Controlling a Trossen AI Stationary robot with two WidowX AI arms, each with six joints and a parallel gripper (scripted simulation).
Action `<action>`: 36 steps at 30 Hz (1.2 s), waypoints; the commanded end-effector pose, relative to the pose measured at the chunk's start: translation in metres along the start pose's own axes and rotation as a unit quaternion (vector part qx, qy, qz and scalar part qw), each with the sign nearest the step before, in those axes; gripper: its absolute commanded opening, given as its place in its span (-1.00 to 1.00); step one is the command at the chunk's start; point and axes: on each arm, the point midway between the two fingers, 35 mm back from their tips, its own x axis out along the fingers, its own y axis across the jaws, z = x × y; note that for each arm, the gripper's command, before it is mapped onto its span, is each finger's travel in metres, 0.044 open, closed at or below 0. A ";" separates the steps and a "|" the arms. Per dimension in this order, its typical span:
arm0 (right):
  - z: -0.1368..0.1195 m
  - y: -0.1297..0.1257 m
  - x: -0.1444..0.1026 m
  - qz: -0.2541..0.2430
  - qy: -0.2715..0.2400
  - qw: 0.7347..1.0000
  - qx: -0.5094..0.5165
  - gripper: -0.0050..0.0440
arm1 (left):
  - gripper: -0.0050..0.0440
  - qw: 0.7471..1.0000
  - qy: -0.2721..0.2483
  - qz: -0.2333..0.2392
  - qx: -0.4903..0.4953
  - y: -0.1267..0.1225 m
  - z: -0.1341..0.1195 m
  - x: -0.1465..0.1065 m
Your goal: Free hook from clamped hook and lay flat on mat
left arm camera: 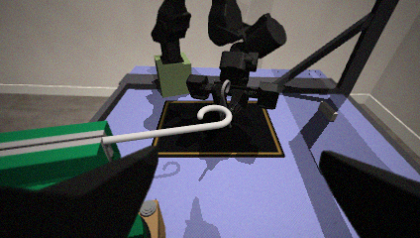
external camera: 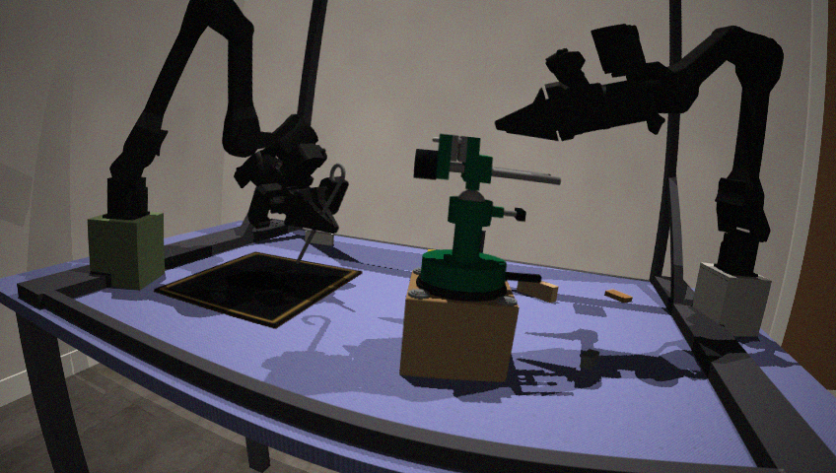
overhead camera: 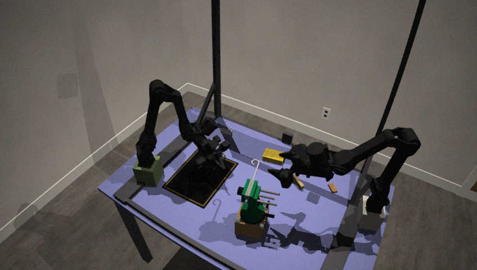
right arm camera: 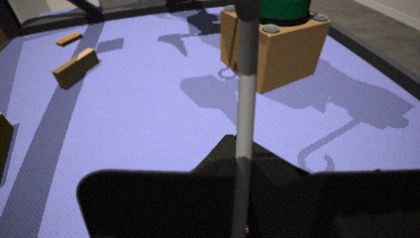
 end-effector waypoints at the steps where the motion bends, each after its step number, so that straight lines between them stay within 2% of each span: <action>1: 0.004 0.003 -0.008 0.004 -0.003 1.000 0.014 -0.80 | 1.00 1.000 -0.011 0.001 0.008 0.000 0.010 -0.002; 22: -0.012 -0.007 -0.037 -0.009 0.010 1.000 0.001 -0.80 | 1.00 1.000 -0.011 0.001 0.008 0.000 0.010 -0.002; 36: -0.017 -0.011 -0.046 -0.012 0.010 1.000 -0.004 -0.80 | 1.00 1.000 -0.011 0.001 0.008 0.000 0.010 -0.002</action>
